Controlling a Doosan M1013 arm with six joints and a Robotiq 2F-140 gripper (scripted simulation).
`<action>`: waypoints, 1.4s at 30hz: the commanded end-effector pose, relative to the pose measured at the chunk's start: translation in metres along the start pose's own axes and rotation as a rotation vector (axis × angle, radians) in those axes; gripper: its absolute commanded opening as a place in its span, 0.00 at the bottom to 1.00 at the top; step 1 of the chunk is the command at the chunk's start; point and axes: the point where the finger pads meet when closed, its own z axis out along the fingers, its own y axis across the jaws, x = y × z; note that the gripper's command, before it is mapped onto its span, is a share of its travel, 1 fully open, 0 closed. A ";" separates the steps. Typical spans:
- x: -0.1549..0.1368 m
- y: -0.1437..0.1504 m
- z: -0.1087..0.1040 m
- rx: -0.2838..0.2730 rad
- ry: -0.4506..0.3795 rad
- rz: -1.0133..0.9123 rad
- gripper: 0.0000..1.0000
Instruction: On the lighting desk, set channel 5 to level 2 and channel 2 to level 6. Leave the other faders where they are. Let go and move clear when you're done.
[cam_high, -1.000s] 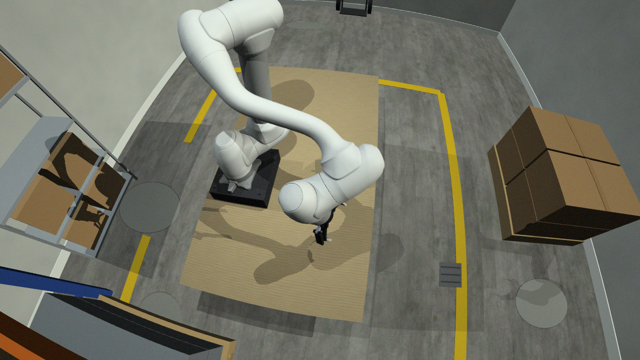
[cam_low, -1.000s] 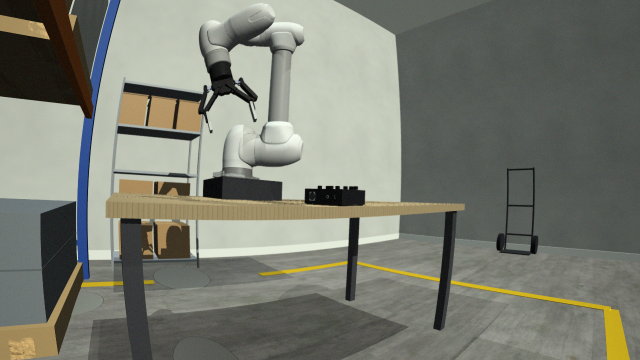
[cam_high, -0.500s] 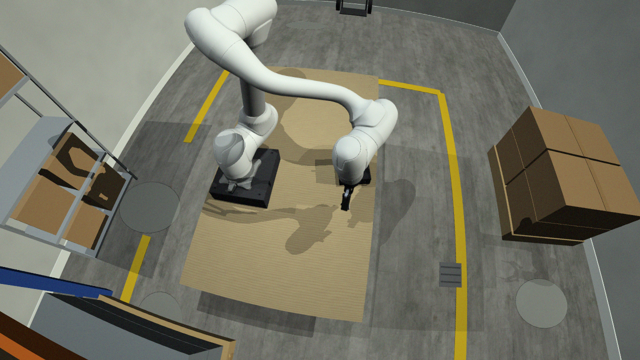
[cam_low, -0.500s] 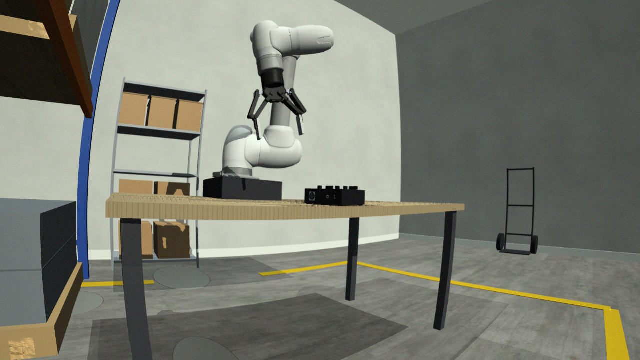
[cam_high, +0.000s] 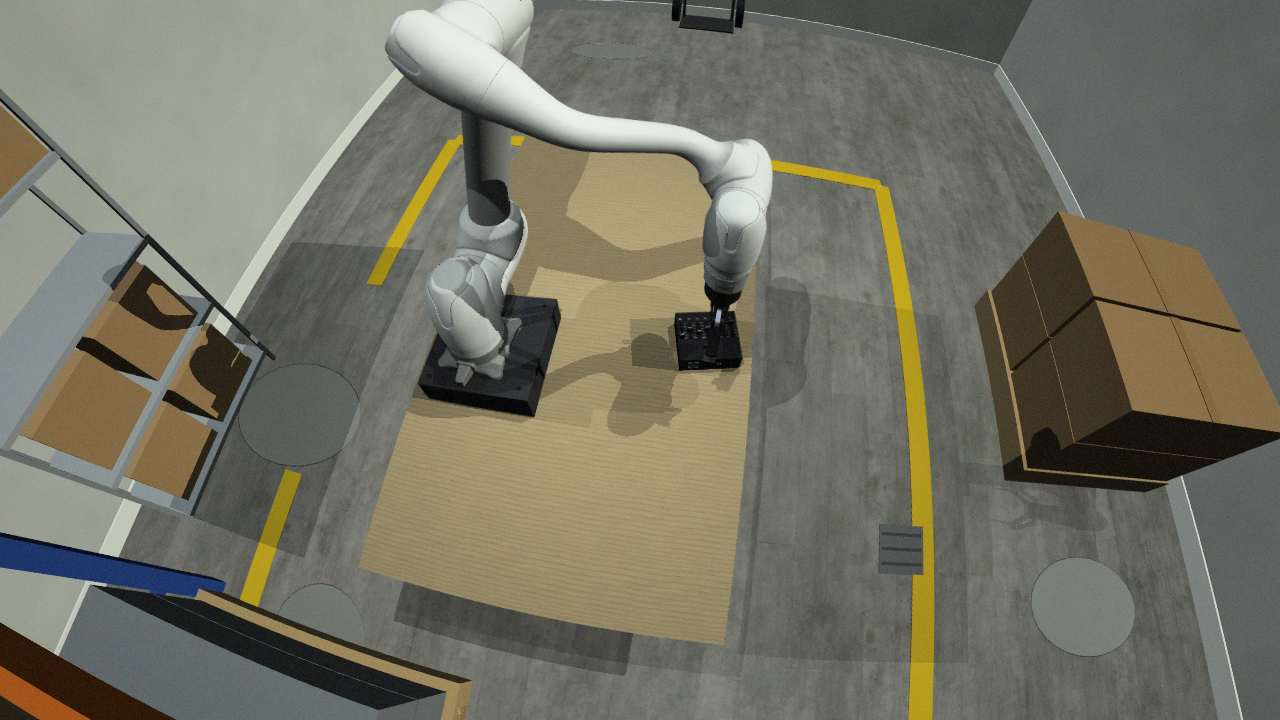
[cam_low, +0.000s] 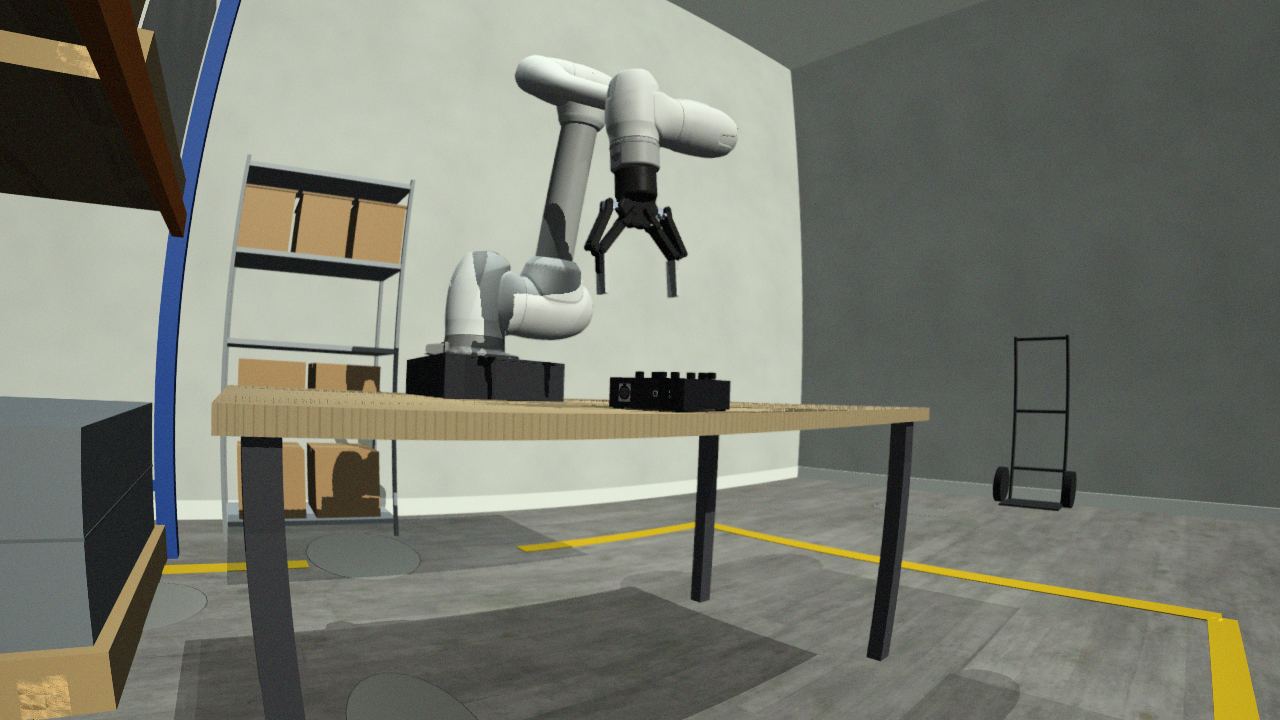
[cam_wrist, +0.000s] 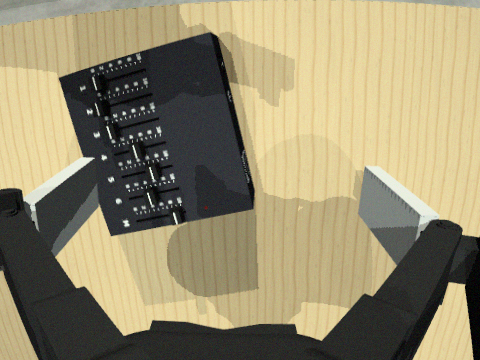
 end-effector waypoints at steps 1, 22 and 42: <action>-0.003 -0.042 0.008 -0.042 -0.010 -0.029 1.00; -0.009 -0.079 0.015 -0.077 -0.010 -0.061 1.00; -0.022 -0.133 0.052 -0.042 0.002 0.672 1.00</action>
